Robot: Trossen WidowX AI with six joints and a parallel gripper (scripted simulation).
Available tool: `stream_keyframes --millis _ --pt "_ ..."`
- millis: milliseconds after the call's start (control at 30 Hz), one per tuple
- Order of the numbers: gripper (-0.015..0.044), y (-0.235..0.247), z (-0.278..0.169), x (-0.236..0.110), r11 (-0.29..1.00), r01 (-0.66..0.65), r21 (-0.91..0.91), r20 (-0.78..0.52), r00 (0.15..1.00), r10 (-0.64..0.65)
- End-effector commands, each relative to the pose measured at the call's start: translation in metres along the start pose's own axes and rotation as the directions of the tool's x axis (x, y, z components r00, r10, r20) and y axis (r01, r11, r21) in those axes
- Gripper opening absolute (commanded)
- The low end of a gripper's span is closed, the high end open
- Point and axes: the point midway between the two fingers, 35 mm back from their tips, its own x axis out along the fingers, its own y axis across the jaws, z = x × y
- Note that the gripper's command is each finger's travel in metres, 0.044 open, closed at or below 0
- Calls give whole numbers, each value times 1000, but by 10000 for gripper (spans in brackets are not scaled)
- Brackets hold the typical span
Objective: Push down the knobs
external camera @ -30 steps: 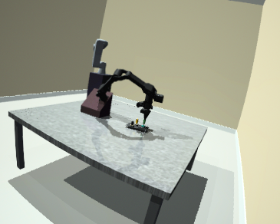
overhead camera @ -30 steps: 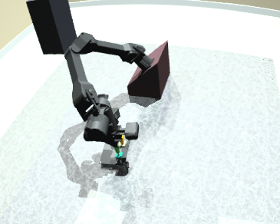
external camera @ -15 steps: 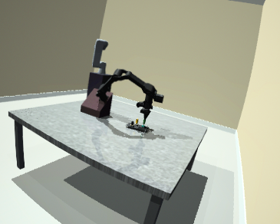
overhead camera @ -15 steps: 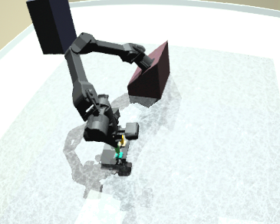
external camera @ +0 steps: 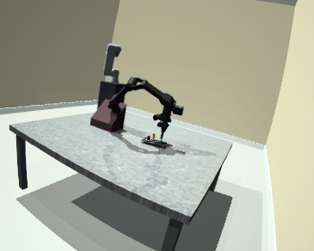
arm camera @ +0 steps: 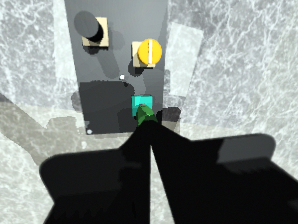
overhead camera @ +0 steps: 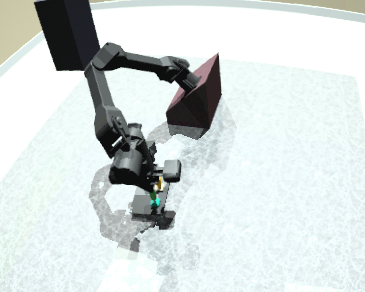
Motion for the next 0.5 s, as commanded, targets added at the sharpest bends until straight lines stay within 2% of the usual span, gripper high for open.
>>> stream_keyframes --millis 0,467 --pt "0 2 0 8 1000 -5 17 9 1000 5" --pt "0 2 0 11 1000 -6 20 12 1000 6"
